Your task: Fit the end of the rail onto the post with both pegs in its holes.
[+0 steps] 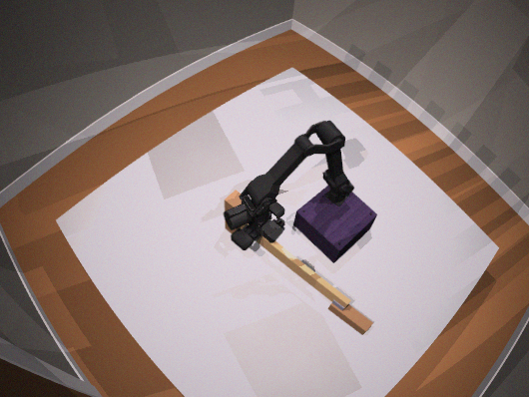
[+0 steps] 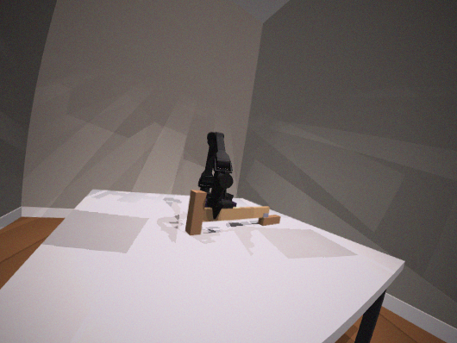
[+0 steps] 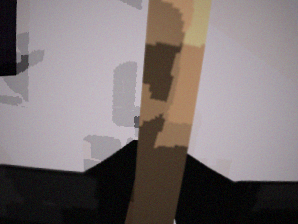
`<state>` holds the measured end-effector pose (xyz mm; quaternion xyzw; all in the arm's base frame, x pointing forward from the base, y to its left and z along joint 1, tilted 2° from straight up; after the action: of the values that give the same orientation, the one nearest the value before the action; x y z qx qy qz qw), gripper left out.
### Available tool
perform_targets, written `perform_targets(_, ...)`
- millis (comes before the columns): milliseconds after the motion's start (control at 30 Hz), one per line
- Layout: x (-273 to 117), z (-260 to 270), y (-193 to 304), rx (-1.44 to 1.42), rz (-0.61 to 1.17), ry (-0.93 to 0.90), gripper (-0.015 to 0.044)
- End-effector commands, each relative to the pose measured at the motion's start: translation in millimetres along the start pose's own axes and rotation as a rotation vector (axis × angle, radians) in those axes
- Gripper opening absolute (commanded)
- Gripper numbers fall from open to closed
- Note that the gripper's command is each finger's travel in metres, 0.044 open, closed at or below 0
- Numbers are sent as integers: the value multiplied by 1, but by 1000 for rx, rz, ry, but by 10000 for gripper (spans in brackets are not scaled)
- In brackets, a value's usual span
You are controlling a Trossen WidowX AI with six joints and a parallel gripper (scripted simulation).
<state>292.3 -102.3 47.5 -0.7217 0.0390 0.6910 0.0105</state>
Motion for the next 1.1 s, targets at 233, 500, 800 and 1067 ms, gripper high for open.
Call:
perform_targets(233,-2,-3,4,-3,2,7,0)
perform_targets(500,-1,-3,7,-3,3,7,0)
perform_targets(800,-1,-3,10,-3,3,7,0)
perform_targets(1067,0,-1,8,0,0,0,184)
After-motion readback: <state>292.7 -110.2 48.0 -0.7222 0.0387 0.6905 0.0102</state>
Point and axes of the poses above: the point midway between the two fingers, 35 mm back from their tips, its own x axis out along the fingers, its own z axis across the jaws, y = z × x, the point moved 3 cm from there along -x, back along the fingers, and after that the axes turned 4 degrees about x, right-handed, at the moved point
